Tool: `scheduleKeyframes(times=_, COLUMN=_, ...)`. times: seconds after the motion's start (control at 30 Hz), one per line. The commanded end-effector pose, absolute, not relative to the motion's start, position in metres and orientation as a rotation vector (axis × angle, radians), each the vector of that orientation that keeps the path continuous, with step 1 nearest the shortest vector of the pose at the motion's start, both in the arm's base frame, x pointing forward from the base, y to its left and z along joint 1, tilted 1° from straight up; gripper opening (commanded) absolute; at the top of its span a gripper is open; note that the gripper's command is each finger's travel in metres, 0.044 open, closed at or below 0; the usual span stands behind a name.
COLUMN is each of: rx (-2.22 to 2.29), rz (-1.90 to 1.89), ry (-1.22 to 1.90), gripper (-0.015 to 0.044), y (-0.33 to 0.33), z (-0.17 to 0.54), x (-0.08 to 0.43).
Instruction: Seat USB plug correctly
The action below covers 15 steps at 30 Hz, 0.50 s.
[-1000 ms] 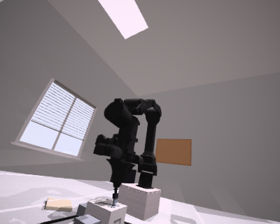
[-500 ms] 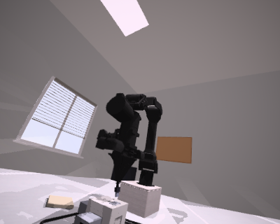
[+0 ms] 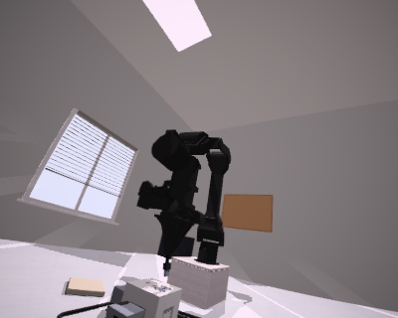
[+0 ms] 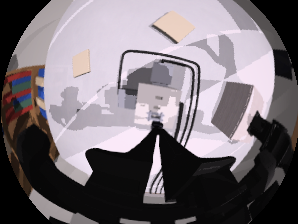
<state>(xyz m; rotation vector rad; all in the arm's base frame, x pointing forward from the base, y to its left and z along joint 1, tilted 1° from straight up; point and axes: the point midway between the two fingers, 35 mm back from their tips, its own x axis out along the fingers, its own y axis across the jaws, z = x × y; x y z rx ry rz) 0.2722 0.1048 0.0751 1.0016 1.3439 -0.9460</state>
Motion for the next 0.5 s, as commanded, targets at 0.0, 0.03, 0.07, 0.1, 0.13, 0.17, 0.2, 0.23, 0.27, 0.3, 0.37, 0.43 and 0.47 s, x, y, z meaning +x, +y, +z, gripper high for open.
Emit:
scheduleKeyframes(times=0.0, rx=0.953, rz=-0.898, ry=1.366, gripper=0.0000, y=0.1047, z=0.0752, x=0.2721)
scheduleKeyframes(times=0.03, rx=0.935, rz=-0.880, ry=1.374, gripper=0.0000, y=0.1047, z=0.0750, x=0.2721)
scheduleKeyframes(times=0.07, rx=0.915, rz=-0.861, ry=1.382, gripper=0.0000, y=0.1047, z=0.0749, x=0.2720)
scheduleKeyframes(times=0.1, rx=0.894, rz=-0.840, ry=1.391, gripper=0.0000, y=0.1047, z=0.0749, x=0.2720)
scheduleKeyframes(times=0.13, rx=0.872, rz=-0.818, ry=1.400, gripper=0.0000, y=0.1047, z=0.0748, x=0.2719)
scheduleKeyframes(times=0.17, rx=0.850, rz=-0.797, ry=1.408, gripper=0.0000, y=0.1047, z=0.0748, x=0.2719)
scheduleKeyframes(times=0.2, rx=0.829, rz=-0.776, ry=1.416, gripper=0.0000, y=0.1046, z=0.0747, x=0.2719)
scheduleKeyframes(times=0.23, rx=0.808, rz=-0.755, ry=1.424, gripper=0.0000, y=0.1046, z=0.0747, x=0.2719)
scheduleKeyframes(times=0.27, rx=0.787, rz=-0.735, ry=1.431, gripper=0.0000, y=0.1046, z=0.0747, x=0.2719)
scheduleKeyframes(times=0.3, rx=0.767, rz=-0.714, ry=1.438, gripper=0.0000, y=0.1046, z=0.0747, x=0.2718)
scheduleKeyframes(times=0.37, rx=0.727, rz=-0.674, ry=1.451, gripper=0.0000, y=0.1046, z=0.0747, x=0.2718)
scheduleKeyframes(times=0.43, rx=0.686, rz=-0.634, ry=1.464, gripper=0.0000, y=0.1046, z=0.0747, x=0.2718)
scheduleKeyframes(times=0.47, rx=0.666, rz=-0.614, ry=1.470, gripper=0.0000, y=0.1046, z=0.0747, x=0.2718)
